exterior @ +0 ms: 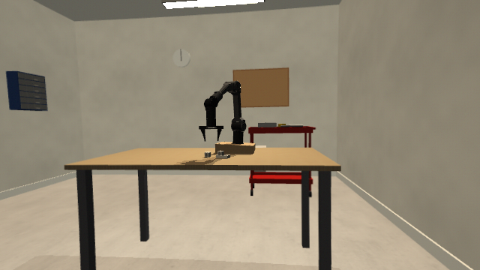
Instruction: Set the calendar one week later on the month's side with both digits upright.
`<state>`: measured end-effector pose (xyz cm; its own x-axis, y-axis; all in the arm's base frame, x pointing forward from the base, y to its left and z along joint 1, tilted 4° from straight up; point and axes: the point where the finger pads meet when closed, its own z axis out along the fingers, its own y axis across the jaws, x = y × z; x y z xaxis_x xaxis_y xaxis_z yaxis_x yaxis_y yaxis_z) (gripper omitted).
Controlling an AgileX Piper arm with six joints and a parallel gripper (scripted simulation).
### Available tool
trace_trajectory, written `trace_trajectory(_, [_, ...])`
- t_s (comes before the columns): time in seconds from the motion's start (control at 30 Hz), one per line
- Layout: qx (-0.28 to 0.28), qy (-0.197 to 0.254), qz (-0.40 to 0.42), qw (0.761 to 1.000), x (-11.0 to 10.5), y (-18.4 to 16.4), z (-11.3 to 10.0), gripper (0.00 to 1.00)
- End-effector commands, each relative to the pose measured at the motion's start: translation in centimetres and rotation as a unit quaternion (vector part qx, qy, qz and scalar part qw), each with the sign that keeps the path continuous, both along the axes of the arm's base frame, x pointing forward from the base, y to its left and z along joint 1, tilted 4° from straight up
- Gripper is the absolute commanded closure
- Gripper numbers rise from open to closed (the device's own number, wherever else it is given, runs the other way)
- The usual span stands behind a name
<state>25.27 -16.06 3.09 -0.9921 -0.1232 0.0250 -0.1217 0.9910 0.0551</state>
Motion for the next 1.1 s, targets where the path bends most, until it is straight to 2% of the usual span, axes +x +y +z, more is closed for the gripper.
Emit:
trace_trajectory(0.0, [0.007,-0.004,0.060,0.998,-0.2,-0.3,-0.2,0.00])
trace_trajectory(0.17, [0.011,-0.013,0.211,0.977,-0.6,-1.0,-0.5,0.00])
trace_trajectory(0.23, [0.011,-0.013,0.211,0.977,-0.6,-1.0,-0.5,0.00])
trace_trajectory(0.4, [0.015,-0.019,0.329,0.944,-1.0,-1.6,-0.7,0.00])
trace_trajectory(0.57, [0.017,-0.024,0.411,0.911,-1.3,-2.0,-0.8,0.00])
trace_trajectory(0.73, [0.018,-0.026,0.458,0.888,-1.4,-2.3,-0.9,0.00])
trace_trajectory(1.07, [0.019,-0.027,0.481,0.876,-1.5,-2.4,-0.9,0.00])
